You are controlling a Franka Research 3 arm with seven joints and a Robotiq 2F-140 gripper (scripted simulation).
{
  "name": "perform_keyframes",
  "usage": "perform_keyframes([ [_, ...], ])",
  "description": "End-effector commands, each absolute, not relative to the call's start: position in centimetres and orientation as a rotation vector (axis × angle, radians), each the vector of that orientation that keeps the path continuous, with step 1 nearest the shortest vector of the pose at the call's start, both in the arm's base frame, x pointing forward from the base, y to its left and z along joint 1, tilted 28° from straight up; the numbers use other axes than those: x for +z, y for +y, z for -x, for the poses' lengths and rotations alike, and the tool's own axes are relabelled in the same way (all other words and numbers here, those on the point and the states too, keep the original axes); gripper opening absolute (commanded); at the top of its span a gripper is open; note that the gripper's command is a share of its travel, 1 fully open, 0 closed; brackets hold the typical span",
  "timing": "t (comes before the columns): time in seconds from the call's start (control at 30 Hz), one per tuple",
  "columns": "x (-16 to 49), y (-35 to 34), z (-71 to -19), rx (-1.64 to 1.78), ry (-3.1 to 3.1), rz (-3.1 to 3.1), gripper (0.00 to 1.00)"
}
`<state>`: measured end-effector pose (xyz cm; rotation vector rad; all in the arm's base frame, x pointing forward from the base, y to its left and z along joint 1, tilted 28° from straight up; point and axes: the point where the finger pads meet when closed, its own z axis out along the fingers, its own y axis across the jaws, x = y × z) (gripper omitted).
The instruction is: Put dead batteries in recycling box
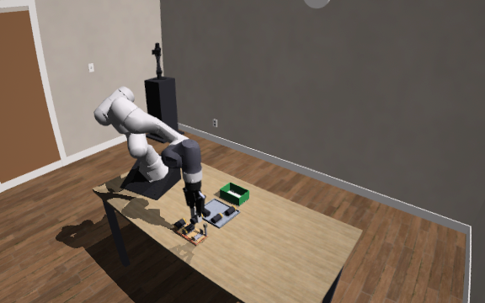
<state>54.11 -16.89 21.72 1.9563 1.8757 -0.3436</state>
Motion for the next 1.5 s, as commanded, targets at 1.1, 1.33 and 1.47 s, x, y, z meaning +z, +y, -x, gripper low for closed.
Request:
perform_keyframes([
  [1.1,13.0,-0.9,-49.0,-0.34,1.822,-2.001,0.16],
  [1.33,9.6,5.3,-47.2,-0.34,1.822,-2.001,0.16],
  [1.47,9.1,6.2,-46.9,-0.34,1.822,-2.001,0.16],
])
